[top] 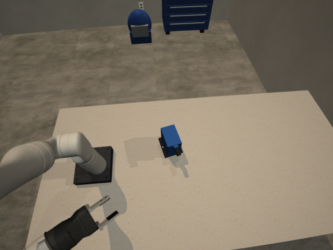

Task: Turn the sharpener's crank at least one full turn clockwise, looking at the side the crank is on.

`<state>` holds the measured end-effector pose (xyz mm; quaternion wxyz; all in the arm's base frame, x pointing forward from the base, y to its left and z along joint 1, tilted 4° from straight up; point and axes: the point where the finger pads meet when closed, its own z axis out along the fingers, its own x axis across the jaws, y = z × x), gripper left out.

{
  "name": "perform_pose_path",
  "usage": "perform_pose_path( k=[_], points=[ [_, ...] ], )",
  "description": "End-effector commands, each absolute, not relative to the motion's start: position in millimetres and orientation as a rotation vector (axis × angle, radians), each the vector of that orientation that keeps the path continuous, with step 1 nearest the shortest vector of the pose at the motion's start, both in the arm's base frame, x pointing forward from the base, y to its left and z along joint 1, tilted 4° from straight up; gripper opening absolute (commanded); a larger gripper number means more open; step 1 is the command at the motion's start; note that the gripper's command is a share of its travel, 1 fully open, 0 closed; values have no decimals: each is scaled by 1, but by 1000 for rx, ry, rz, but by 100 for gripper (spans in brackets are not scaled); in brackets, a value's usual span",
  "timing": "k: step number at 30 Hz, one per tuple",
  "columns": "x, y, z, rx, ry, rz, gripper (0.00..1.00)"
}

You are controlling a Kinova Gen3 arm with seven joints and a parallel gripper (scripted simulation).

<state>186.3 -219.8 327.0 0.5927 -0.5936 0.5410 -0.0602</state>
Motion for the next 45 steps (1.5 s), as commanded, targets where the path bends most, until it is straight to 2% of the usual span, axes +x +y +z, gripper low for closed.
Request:
perform_pose_path(
  k=[1,8,18,45],
  points=[
    [204,-198,318,-1480,1208,-44,100],
    [220,-145,271,-1807,1092,248,100],
    [227,-117,234,-2107,947,427,100],
    [235,-106,214,-2300,828,501,100]
  ],
)
